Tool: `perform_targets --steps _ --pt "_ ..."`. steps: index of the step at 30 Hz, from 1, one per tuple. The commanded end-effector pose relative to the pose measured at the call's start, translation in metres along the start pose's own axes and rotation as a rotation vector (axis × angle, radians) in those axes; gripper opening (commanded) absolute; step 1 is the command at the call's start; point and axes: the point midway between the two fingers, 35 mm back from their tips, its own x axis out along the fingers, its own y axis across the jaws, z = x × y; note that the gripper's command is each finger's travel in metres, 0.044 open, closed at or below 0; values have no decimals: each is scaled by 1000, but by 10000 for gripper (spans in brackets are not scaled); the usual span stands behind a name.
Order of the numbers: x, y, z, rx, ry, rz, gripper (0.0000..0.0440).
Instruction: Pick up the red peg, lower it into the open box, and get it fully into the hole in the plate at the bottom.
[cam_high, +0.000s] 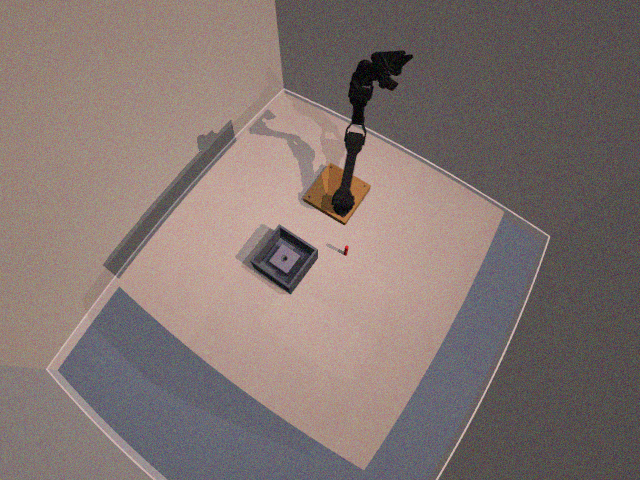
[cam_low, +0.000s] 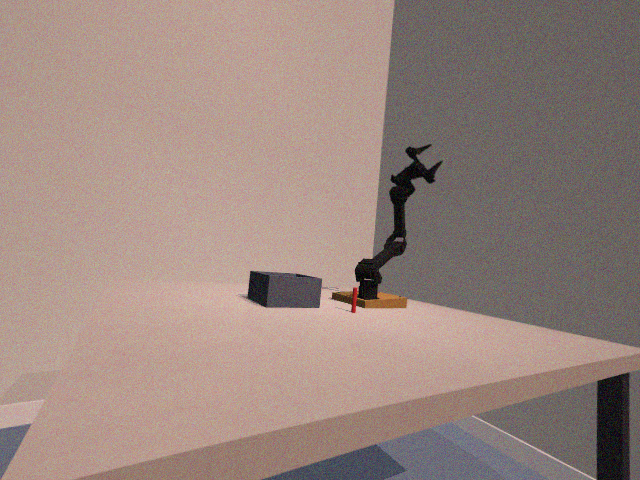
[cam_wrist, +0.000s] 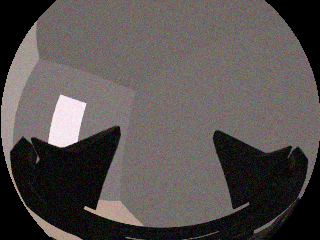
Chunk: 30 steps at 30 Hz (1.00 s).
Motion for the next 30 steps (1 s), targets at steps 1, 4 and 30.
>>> perform_targets --steps 1,4,30 --pt "0 26 9 141 13 62 440" --pt "0 41 15 235 26 103 440" --pt "-31 173 86 1009 244 505 440"
